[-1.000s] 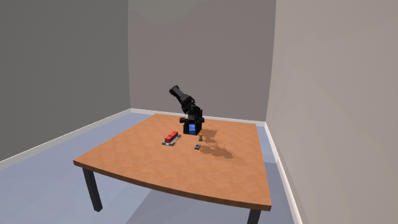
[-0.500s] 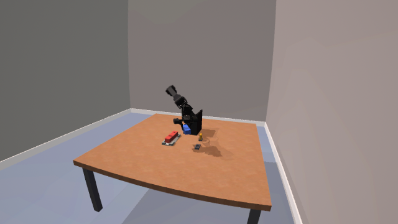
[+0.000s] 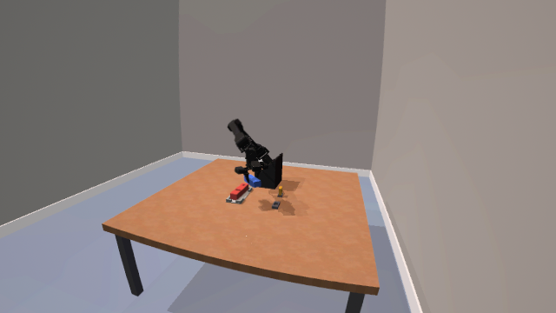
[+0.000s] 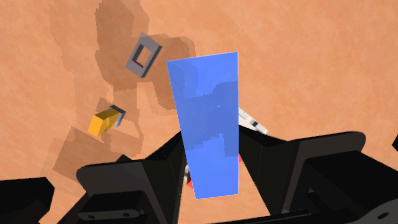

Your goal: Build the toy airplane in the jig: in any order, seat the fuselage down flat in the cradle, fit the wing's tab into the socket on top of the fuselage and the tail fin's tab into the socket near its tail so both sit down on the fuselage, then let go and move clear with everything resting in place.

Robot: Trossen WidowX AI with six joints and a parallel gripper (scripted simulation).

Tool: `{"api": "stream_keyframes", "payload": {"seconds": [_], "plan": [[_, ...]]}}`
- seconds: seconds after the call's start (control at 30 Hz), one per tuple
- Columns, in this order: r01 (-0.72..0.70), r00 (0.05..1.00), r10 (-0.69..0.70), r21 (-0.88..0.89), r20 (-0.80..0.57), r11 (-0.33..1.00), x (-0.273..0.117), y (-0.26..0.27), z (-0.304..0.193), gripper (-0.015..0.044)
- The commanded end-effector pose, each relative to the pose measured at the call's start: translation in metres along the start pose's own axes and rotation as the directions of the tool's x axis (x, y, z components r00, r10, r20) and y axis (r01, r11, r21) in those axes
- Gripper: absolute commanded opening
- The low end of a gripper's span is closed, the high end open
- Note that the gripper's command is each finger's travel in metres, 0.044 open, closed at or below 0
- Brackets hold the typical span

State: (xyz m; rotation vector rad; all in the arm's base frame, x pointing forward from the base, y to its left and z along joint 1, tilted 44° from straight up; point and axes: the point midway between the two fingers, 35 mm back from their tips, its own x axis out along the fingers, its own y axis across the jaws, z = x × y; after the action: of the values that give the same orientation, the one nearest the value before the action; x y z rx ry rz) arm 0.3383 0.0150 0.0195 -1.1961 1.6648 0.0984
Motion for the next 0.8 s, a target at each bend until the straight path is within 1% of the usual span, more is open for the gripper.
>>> {"api": "stream_keyframes", "payload": {"seconds": [0.0, 0.37, 0.77], "plan": [[0.006, 1.0, -0.006, -0.071, -0.003, 0.997, 0.002, -0.006, -0.012, 0.0], [0.009, 1.0, -0.011, -0.261, -0.009, 0.965, 0.008, -0.021, -0.044, 0.0], [0.008, 1.0, -0.019, -0.456, -0.02, 0.89, 0.015, -0.032, -0.079, 0.0]]}}
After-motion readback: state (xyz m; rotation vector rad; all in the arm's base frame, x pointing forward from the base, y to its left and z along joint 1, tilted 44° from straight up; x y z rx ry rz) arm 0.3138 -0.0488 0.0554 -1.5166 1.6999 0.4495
